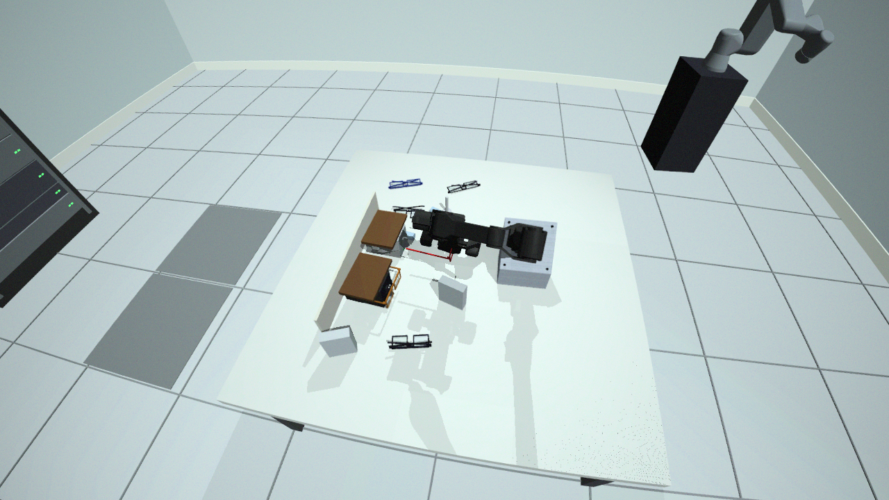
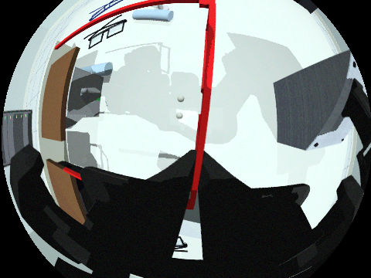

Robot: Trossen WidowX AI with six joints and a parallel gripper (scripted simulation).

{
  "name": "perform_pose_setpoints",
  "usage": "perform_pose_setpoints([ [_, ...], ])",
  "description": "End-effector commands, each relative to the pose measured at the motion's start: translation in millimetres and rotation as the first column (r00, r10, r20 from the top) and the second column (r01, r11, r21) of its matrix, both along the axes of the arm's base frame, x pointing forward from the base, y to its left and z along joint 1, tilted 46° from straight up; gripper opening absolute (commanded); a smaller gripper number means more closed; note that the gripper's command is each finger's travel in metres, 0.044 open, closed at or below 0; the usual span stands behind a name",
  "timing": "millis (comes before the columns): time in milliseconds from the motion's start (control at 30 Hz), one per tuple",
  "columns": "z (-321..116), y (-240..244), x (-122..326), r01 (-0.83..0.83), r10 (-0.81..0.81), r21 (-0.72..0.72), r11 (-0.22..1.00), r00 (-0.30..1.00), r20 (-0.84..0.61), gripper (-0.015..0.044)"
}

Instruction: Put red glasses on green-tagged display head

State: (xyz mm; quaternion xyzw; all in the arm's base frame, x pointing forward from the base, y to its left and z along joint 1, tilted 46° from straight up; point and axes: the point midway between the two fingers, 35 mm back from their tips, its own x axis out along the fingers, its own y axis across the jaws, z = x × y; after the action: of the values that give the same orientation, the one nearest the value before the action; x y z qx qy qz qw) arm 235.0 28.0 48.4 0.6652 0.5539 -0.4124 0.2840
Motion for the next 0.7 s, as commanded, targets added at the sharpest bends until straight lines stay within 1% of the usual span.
perform_pose_setpoints([
  [0,-10.7,-8.0,5.4,-0.016,0.016,0.064,0.998,1.000,0.006,0.0000],
  [433,-39.7,-33.1,12.9,-0.029,0.012,0.240,0.970,0.997,0.073,0.0000],
  [667,-42.9,-28.1,14.0,-0.025,0.001,0.274,0.961,0.996,0.088,0.0000],
])
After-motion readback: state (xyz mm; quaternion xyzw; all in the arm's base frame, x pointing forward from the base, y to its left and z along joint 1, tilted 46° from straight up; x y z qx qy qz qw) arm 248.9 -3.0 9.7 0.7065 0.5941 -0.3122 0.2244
